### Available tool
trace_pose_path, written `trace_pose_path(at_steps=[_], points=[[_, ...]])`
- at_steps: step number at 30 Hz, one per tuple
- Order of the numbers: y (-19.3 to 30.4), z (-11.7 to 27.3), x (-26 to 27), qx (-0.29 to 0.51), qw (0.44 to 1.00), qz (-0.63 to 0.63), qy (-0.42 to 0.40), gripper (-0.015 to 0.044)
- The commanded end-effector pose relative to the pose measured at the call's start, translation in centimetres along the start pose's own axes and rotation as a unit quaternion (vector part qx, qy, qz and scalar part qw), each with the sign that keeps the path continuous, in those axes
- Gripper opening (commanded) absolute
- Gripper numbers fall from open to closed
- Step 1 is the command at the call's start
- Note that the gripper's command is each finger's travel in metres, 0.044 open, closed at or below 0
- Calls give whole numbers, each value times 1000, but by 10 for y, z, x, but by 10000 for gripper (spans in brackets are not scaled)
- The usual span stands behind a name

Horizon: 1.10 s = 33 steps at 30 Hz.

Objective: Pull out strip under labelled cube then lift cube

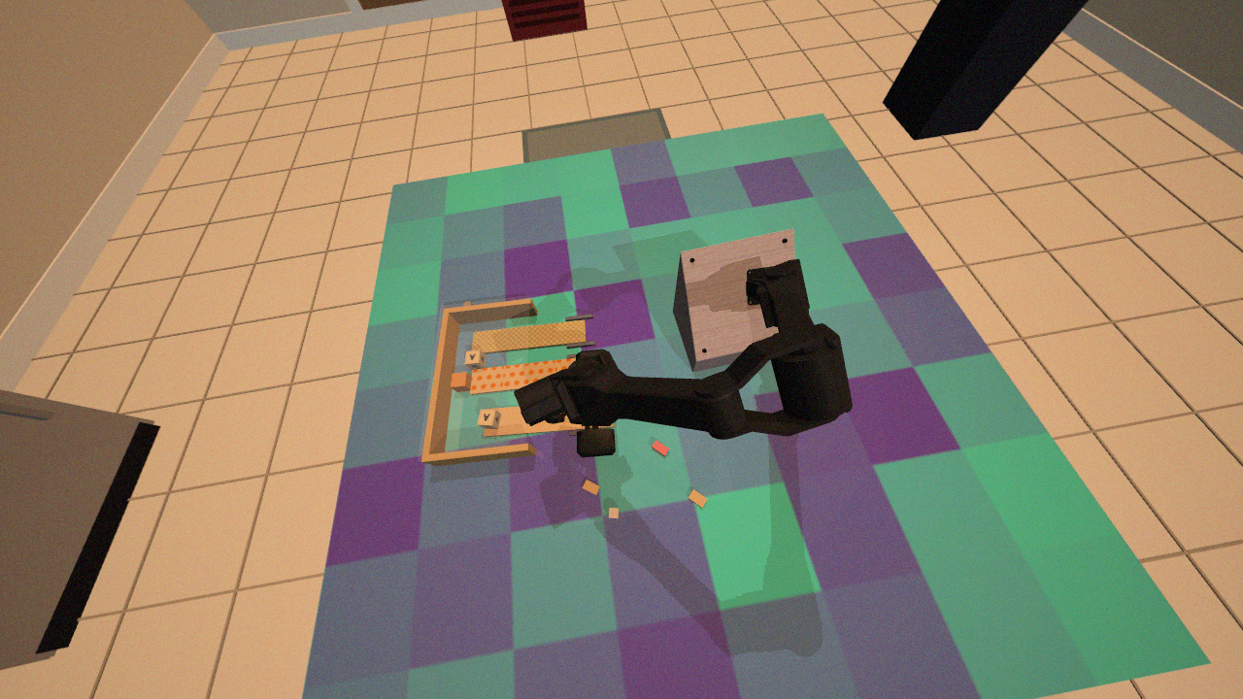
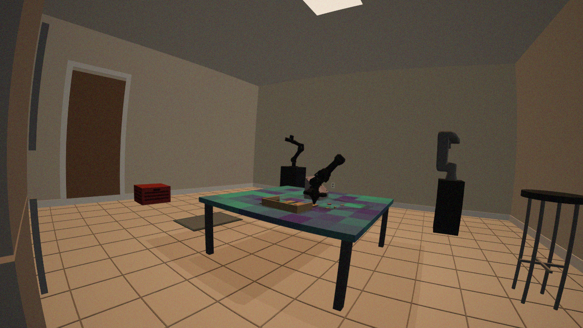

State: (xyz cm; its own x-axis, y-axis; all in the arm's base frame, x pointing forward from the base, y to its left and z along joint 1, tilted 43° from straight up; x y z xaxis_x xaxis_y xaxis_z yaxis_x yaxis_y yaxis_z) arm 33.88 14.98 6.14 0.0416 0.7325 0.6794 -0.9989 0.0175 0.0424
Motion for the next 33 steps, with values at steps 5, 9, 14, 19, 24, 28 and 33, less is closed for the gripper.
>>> trace_pose_path(at_steps=[5, 9, 14, 19, 24, 28, 33], points=[[17, -4, 0, 7, 1000, -4, 2, 0], [23, -4, 0, 7, 1000, -4, 2, 0], [31, -4, 0, 8, 1000, -4, 2, 0], [38, -4, 0, 8, 1000, -4, 2, 0], [46, -4, 0, 8, 1000, -4, 2, 0], [52, -4, 0, 8, 1000, -4, 2, 0], [59, -4, 0, 8, 1000, -5, 2, 0]])
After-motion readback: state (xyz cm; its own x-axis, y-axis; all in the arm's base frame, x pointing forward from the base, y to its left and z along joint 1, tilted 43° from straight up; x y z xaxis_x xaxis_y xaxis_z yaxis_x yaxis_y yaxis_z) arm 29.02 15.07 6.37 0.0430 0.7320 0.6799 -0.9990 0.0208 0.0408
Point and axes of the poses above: the point midway between the two fingers, 35 mm back from their tips, its own z axis back along the fingers, its own x axis across the jaws, y = z × x, the point moved 5 cm from there along z, back along the fingers, and after that the axes turned 2 degrees about z, right-handed, at the moved point
